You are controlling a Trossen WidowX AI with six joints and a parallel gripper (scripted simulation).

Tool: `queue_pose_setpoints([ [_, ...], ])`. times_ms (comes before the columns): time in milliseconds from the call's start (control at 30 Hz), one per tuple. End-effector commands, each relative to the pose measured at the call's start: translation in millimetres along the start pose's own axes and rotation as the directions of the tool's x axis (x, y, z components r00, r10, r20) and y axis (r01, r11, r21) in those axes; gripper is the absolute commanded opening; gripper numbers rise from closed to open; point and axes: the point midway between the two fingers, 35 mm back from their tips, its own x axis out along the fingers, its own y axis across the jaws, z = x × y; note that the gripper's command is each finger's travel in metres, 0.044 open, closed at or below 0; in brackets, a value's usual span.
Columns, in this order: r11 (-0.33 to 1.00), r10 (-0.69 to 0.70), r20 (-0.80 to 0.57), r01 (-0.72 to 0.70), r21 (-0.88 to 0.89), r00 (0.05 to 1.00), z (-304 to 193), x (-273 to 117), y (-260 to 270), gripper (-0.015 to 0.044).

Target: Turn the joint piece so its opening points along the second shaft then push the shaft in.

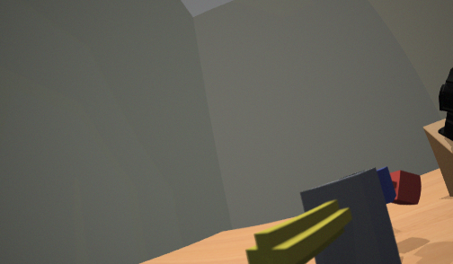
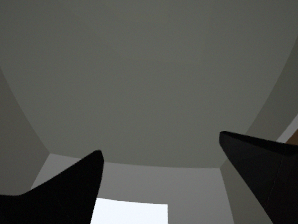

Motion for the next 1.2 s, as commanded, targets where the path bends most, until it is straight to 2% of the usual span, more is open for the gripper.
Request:
queue_pose_setpoints([
  [0, 1.000, 0.000, 0.055, 0.000, 0.002, 0.998, 21, 10, -16, 0.0440],
  [600, 0.996, 0.057, 0.274, -0.073, 0.048, 0.960, 103, 45, -55, 0.0440],
  [1167, 0.974, 0.165, 0.467, -0.218, 0.061, 0.869, 178, 72, -58, 0.0440],
])
